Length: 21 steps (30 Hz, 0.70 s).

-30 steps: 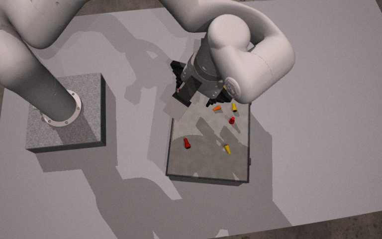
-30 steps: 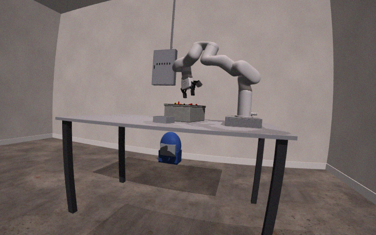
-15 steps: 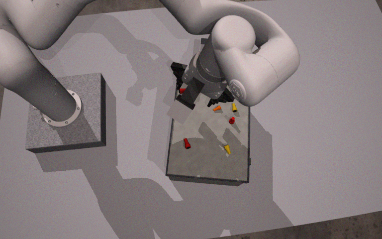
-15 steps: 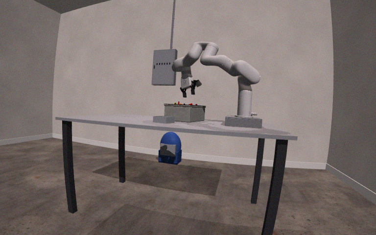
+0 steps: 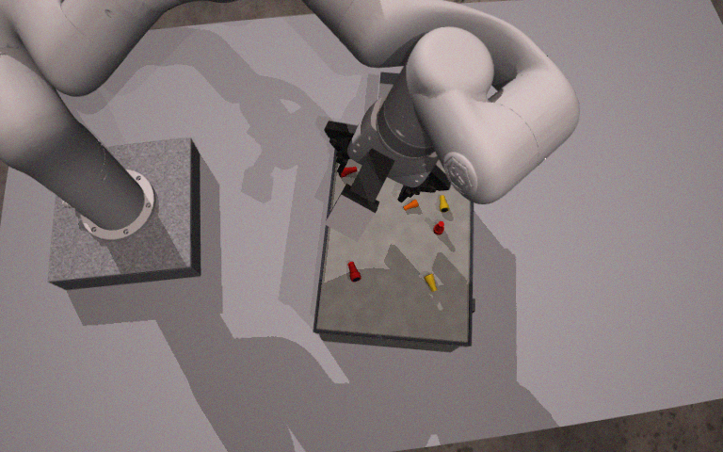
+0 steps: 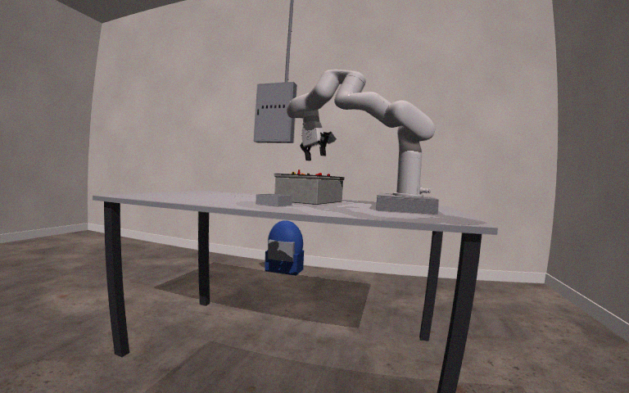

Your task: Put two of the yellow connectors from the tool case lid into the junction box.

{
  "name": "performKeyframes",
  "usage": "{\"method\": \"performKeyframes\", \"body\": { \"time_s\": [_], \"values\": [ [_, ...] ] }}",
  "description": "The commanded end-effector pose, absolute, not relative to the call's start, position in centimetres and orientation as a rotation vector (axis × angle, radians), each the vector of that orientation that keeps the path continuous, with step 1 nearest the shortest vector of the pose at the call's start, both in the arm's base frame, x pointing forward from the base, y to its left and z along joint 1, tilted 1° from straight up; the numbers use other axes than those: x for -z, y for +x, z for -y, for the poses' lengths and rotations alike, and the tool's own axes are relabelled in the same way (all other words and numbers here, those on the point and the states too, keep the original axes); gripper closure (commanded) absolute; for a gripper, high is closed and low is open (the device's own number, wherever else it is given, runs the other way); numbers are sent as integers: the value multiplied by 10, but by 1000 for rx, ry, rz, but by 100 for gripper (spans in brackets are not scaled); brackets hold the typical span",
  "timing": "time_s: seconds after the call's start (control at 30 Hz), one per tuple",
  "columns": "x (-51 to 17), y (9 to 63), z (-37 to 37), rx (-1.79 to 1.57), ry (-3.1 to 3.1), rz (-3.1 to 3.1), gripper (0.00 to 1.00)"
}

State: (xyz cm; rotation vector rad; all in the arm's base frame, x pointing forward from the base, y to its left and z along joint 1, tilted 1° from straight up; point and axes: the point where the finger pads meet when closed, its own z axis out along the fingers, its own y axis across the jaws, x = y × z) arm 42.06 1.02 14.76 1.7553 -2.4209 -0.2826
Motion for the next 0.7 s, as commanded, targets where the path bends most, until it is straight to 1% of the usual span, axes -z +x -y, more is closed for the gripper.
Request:
{"method": "performKeyframes", "body": {
  "time_s": [0.0, 0.2, 0.27, 0.57, 0.67],
  "values": [
    [-158, 425, -5, 276, 1810, 2395, 0],
    [-158, 425, -5, 276, 1810, 2395, 0],
    [-172, 432, 2, 260, 1884, 2359, 0],
    [-172, 432, 2, 260, 1884, 2359, 0],
    [-186, 439, 10, 231, 1955, 2328, 0]
  ]
}}
